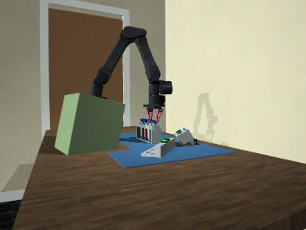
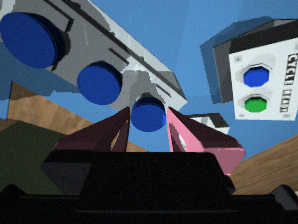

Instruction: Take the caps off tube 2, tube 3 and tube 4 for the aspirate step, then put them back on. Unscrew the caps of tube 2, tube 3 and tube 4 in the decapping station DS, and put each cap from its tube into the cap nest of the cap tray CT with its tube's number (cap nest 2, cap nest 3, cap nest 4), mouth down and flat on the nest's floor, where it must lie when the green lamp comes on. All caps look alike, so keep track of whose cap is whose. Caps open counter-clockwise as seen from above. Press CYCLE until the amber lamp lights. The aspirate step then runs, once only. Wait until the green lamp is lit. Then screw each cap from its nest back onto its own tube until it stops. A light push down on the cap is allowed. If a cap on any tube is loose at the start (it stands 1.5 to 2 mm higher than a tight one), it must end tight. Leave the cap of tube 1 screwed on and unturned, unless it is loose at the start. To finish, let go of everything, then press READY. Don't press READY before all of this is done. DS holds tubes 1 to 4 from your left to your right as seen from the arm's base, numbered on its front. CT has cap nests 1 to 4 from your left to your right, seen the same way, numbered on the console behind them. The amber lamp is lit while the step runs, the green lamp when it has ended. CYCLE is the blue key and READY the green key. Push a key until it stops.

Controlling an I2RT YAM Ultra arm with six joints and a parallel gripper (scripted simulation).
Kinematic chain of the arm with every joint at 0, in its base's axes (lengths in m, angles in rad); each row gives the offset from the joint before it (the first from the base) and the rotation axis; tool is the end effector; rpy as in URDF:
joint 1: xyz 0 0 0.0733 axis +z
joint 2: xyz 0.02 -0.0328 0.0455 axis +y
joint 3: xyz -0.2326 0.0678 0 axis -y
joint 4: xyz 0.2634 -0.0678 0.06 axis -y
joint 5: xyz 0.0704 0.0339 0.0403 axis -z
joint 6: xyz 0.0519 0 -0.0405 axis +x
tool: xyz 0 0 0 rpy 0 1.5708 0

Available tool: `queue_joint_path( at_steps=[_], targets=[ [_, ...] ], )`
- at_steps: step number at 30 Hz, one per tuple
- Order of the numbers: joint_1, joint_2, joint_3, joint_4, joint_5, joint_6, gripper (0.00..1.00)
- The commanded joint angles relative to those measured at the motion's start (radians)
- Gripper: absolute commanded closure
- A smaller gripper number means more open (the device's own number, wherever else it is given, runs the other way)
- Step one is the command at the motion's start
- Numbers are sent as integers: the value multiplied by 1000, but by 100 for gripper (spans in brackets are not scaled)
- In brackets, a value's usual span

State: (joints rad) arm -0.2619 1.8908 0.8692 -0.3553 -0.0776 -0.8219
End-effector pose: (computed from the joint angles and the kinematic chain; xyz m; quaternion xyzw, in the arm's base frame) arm 0.2961 -0.0741 0.0264 -0.2785 0.9548 -0.0168 0.1028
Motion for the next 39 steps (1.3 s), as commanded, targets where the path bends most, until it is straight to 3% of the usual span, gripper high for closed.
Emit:
queue_joint_path(
  at_steps=[1,14,29,31,39],
  targets=[
    [-2,-10,3,2,0,-18,100],
    [-2,-10,3,2,0,-18,100],
    [-2,-8,2,4,0,732,100],
    [-2,-8,2,4,0,732,100],
    [-2,-7,2,5,0,1132,100]
  ],
)
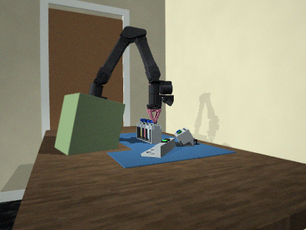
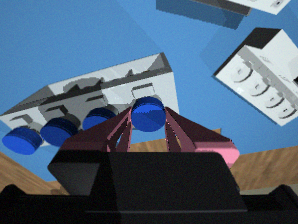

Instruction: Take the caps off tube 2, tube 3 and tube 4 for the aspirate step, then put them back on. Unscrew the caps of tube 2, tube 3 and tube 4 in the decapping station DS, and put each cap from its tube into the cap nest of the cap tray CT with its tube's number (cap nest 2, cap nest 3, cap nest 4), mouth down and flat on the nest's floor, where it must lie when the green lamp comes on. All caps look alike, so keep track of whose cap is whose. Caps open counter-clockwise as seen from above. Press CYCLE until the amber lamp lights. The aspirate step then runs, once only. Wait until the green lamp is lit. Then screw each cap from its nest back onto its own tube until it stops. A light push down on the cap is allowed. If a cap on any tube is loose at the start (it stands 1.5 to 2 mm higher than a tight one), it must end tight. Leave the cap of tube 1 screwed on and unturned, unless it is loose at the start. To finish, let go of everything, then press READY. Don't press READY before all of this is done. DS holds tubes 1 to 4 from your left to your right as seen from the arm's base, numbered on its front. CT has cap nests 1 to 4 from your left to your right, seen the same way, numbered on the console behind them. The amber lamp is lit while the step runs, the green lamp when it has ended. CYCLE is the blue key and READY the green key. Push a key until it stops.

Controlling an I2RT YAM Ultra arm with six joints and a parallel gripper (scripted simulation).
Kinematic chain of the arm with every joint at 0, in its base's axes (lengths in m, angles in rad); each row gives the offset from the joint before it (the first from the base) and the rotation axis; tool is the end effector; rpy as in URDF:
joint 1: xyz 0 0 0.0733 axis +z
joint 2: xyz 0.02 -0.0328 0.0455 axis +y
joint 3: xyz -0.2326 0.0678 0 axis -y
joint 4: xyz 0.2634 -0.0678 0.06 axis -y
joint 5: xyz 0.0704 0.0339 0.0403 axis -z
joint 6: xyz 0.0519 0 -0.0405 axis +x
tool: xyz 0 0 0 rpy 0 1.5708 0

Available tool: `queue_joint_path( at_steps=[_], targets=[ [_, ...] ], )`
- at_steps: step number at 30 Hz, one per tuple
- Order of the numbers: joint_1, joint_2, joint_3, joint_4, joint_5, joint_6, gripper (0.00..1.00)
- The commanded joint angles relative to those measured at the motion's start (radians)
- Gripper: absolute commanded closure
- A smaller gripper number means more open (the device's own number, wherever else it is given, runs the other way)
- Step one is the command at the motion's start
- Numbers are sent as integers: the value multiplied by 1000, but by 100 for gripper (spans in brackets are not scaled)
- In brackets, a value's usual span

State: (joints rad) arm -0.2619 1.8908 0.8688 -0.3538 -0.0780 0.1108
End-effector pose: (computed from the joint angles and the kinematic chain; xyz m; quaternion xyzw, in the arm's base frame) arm 0.2962 -0.0741 0.0263 0.1805 0.9780 0.0314 0.0999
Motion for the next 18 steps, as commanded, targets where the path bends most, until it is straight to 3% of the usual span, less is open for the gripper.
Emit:
queue_joint_path(
  at_steps=[1,7,9,12,18],
  targets=[
    [-2,-7,3,4,0,250,100],
    [-2,-6,3,4,0,550,100],
    [-2,-6,3,4,0,550,100],
    [-2,-5,2,5,0,700,100],
    [-2,-5,2,5,0,725,100]
  ],
)
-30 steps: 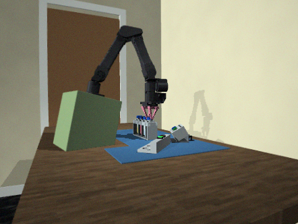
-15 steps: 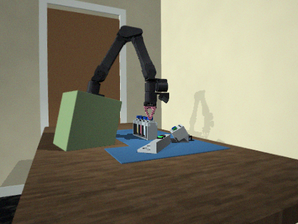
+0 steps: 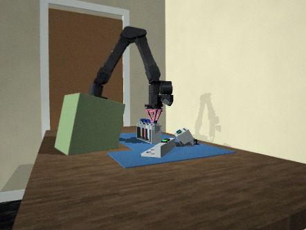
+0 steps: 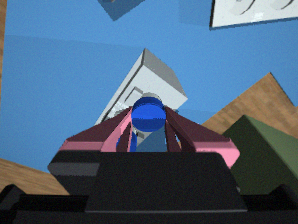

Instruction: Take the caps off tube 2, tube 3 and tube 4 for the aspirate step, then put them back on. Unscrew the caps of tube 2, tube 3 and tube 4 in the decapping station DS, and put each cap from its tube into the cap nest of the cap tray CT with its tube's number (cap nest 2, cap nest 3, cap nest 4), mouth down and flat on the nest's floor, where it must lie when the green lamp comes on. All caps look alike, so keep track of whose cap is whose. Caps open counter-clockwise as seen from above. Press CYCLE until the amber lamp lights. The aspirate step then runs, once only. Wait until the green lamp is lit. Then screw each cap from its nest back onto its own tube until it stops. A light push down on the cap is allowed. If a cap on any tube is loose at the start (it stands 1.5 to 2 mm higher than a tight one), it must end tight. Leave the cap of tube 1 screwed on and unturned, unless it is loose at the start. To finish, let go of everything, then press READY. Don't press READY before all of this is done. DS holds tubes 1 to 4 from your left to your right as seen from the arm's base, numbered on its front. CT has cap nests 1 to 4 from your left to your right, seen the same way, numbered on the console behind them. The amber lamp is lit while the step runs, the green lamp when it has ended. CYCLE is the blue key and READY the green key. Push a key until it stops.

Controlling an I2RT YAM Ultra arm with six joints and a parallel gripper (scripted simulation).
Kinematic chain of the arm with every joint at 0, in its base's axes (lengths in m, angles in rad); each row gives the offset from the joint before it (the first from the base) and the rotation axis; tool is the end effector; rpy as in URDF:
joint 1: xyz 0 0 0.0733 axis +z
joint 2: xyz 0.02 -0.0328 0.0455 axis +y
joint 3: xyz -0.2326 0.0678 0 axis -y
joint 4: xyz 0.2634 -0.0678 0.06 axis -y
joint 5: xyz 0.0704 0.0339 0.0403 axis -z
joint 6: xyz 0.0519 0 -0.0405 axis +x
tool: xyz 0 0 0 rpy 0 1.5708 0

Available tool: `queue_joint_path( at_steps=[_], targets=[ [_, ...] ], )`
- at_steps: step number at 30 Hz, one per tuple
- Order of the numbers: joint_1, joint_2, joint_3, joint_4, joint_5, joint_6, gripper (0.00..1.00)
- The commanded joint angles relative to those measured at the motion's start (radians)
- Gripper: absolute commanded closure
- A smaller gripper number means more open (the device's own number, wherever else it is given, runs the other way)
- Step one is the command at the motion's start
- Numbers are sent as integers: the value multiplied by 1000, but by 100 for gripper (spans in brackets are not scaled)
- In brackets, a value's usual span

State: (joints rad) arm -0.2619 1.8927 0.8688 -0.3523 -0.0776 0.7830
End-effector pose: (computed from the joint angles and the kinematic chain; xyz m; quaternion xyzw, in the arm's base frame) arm 0.2962 -0.0741 0.0258 0.4930 0.8637 0.0623 0.0838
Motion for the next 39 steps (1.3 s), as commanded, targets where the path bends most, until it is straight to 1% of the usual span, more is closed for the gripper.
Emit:
queue_joint_path(
  at_steps=[1,2,3,15,23,25,32,35,39],
  targets=[
    [-2,-7,2,3,0,53,100],
    [-2,-7,2,3,0,53,100],
    [-2,-7,2,3,0,53,51],
    [-2,-7,3,3,0,53,51],
    [-8,-88,15,-91,-1,47,51],
    [-8,-88,15,-91,-1,47,51],
    [-14,-153,34,-176,-2,41,51],
    [-14,-156,36,-180,-3,41,51],
    [102,-175,20,-175,21,-178,51]
  ],
)
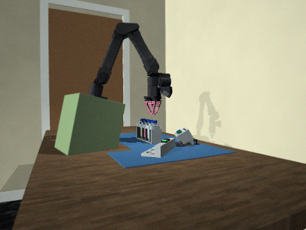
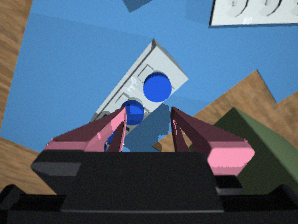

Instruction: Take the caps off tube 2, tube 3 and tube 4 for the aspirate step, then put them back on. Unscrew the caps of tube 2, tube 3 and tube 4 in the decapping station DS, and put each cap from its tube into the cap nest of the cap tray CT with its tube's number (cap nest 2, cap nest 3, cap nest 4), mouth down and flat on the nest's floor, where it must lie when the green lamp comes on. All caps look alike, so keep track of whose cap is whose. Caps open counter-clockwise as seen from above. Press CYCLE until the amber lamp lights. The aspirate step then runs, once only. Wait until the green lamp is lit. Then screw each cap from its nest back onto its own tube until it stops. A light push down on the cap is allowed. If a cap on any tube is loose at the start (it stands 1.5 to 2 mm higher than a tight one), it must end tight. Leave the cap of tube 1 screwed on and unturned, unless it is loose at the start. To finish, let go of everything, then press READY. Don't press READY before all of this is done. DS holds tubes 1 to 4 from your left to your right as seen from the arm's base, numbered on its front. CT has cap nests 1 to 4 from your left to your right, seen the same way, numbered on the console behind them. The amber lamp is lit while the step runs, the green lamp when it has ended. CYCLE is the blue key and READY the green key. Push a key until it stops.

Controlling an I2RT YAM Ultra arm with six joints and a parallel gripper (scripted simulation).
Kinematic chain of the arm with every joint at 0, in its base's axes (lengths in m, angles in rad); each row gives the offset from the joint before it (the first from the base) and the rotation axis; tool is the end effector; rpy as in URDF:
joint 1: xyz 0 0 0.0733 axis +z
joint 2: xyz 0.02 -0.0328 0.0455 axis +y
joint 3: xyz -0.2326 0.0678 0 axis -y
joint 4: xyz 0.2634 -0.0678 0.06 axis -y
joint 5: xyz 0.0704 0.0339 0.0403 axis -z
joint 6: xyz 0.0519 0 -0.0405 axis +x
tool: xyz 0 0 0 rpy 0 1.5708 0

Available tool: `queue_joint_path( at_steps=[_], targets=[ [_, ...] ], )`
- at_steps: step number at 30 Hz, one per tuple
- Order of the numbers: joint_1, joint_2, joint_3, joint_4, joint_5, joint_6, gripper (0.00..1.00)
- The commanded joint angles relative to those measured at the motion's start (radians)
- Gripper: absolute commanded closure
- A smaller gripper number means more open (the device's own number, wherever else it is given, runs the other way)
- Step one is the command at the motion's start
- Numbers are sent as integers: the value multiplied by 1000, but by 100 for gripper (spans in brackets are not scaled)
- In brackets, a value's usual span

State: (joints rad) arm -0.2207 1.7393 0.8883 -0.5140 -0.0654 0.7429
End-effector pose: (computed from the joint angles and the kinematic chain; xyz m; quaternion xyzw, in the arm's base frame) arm 0.2962 -0.0618 0.0699 0.4577 0.8826 0.0579 0.0908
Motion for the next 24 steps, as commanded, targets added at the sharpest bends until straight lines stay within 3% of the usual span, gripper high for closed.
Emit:
queue_joint_path(
  at_steps=[1,3,7,17,20,24],
  targets=[
    [91,-24,0,-13,15,-191,51],
    [91,-24,0,-13,15,-191,51],
    [208,-24,7,-16,38,-399,51],
    [407,7,58,-34,80,-800,51],
    [407,7,58,-34,81,-800,51],
    [479,30,91,-46,96,-985,51]
  ],
)
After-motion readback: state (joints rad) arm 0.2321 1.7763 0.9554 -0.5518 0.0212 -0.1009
